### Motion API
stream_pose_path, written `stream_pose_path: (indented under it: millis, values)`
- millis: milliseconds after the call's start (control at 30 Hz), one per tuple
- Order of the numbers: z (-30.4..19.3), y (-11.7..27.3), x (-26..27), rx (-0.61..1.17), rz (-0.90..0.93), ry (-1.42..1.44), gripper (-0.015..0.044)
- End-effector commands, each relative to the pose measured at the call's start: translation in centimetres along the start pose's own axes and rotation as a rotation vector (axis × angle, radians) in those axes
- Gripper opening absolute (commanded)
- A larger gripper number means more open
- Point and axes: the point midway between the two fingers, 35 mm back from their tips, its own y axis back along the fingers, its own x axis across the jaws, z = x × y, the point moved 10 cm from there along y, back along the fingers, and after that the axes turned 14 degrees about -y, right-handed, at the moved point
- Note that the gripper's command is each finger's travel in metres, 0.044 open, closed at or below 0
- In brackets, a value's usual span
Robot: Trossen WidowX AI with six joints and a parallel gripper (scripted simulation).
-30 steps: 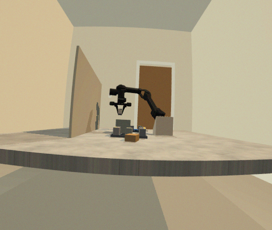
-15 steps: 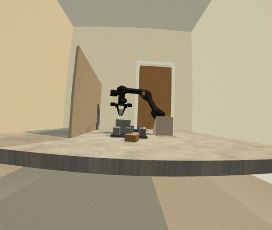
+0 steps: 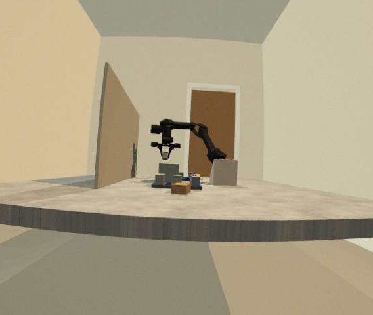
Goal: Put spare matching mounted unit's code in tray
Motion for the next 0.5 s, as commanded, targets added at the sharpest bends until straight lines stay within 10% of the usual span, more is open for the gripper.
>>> stream_pose_path:
  millis: [0, 467]
  values:
    - [0.0, -0.5, 0.0, 0.002, 0.003, 0.006, 0.0000]
    - [0.1, -1.6, -0.1, -0.002, 0.005, 0.005, 0.0000]
